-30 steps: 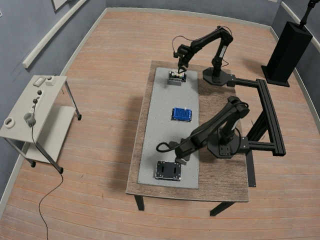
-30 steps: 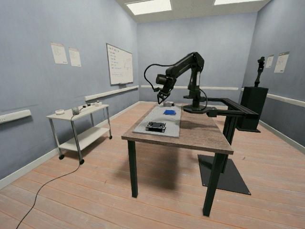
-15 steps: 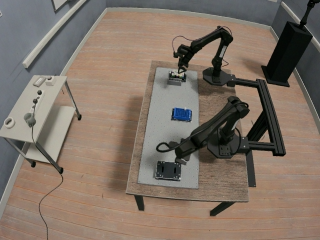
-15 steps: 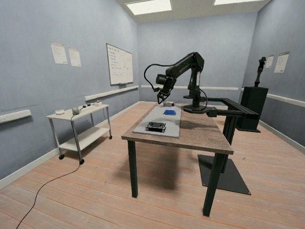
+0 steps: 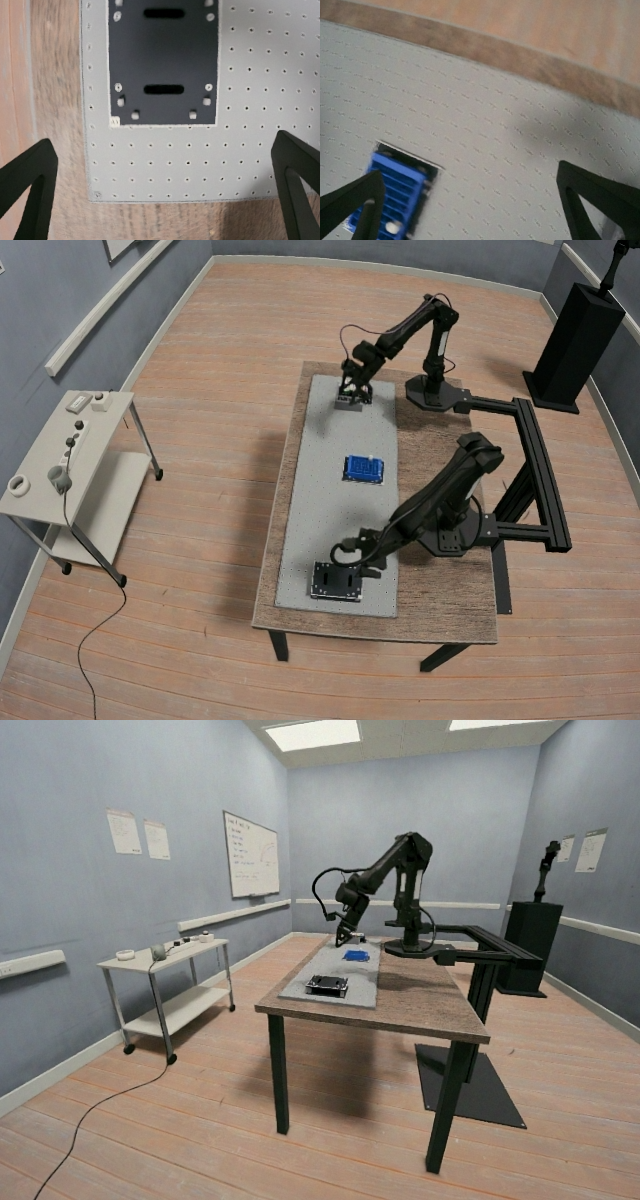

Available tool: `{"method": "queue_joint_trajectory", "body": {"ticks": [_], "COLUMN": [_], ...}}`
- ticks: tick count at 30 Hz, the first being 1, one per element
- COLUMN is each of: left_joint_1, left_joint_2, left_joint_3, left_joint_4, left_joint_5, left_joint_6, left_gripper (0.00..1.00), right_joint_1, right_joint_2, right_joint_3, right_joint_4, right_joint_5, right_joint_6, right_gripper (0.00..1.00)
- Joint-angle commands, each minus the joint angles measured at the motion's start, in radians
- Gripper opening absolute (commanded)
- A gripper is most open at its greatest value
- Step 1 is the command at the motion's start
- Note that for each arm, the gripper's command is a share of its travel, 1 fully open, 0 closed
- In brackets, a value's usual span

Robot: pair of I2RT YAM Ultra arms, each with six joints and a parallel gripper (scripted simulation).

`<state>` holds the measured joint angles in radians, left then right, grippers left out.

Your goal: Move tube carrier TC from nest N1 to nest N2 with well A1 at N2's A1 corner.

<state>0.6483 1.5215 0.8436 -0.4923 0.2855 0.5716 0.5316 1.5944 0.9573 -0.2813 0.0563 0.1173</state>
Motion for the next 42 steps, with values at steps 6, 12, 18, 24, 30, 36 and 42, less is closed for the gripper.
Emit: {"method": "queue_joint_trajectory", "body": {"ticks": [6, 12, 18, 24, 30, 36, 42], "left_joint_1": [0.025, 0.022, 0.017, -0.005, -0.020, -0.024, -0.024], "left_joint_2": [-0.044, -0.014, 0.030, 0.162, 0.249, 0.263, 0.264], "left_joint_3": [-0.203, -0.353, -0.430, -0.522, -0.556, -0.561, -0.562], "left_joint_4": [0.385, 0.642, 0.806, 1.055, 1.161, 1.163, 1.165], "left_joint_5": [-0.076, -0.151, -0.206, -0.294, -0.328, -0.323, -0.323], "left_joint_6": [-0.248, -0.400, -0.491, -0.600, -0.630, -0.621, -0.621], "left_gripper": [1.00, 1.00, 1.00, 1.00, 1.00, 1.00, 1.00], "right_joint_1": [0.222, 0.420, 0.551, 0.717, 0.762, 0.757, 0.757], "right_joint_2": [0.195, 0.355, 0.463, 0.625, 0.699, 0.702, 0.693], "right_joint_3": [0.144, 0.253, 0.325, 0.451, 0.531, 0.535, 0.526], "right_joint_4": [0.257, 0.420, 0.528, 0.641, 0.613, 0.609, 0.620], "right_joint_5": [-0.037, -0.053, -0.065, -0.079, -0.076, -0.073, -0.073], "right_joint_6": [-0.076, -0.120, -0.150, -0.184, -0.182, -0.183, -0.183], "right_gripper": [1.00, 1.00, 1.00, 1.00, 1.00, 1.00, 1.00]}}
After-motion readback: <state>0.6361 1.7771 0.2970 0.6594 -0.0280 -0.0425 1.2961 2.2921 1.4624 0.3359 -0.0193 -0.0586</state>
